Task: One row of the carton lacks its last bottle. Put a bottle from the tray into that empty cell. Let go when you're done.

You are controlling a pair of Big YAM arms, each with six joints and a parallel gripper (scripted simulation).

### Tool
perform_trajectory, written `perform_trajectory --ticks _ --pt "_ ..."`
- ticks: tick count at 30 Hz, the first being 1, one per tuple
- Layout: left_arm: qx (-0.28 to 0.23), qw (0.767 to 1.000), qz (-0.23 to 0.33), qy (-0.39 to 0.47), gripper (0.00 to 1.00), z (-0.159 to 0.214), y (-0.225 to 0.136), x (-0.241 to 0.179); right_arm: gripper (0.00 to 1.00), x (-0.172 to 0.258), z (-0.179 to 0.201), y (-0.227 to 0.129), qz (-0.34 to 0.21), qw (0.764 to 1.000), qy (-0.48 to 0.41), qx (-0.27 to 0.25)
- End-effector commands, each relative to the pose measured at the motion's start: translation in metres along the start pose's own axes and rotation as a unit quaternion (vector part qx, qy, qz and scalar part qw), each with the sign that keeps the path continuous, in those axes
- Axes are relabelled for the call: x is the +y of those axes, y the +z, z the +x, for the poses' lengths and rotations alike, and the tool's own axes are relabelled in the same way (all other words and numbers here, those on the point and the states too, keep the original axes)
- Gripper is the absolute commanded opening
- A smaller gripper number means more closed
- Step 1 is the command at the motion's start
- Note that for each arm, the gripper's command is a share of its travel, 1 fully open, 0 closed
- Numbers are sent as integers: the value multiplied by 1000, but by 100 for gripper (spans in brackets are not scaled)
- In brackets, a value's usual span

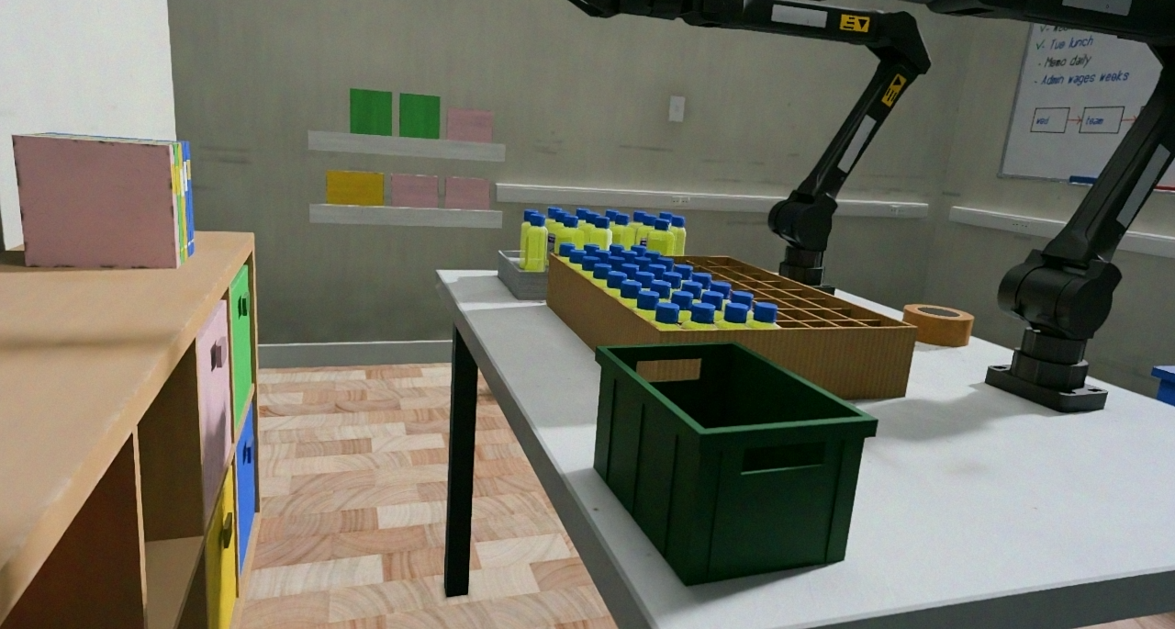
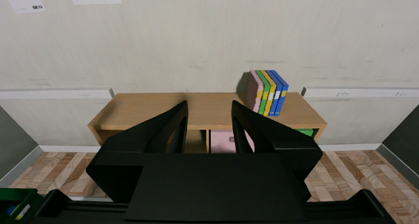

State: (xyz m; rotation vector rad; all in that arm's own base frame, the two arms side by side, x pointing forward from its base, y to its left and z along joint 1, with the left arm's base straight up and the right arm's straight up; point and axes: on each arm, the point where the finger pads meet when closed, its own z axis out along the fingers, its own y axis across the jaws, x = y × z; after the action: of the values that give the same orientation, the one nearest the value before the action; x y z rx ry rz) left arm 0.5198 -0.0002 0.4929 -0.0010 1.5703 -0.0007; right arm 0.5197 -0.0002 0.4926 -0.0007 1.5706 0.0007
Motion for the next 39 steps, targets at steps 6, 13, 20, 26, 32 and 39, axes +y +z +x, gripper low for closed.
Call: perform_trajectory --ticks 6,13,20,26,32,39 --pt "-20 1000 5 5 42 -15 -9 -7 42 -6 -9 -7 7 1000 7 -12" --pt "-21 1000 6 5 42 -15 -9 -7 42 -6 -9 -7 7 1000 7 -12" --pt "-21 1000 6 5 42 -14 -10 -7 42 -6 -9 -7 7 1000 7 -12" --pt "-14 1000 5 5 42 -7 -5 -7 42 -6 -9 -7 7 1000 7 -12" --pt "-14 1000 5 5 42 -7 -5 -7 42 -6 -9 -7 7 1000 7 -12" --pt "-14 1000 5 5 42 -7 -5 -7 42 -6 -9 -7 7 1000 7 -12"
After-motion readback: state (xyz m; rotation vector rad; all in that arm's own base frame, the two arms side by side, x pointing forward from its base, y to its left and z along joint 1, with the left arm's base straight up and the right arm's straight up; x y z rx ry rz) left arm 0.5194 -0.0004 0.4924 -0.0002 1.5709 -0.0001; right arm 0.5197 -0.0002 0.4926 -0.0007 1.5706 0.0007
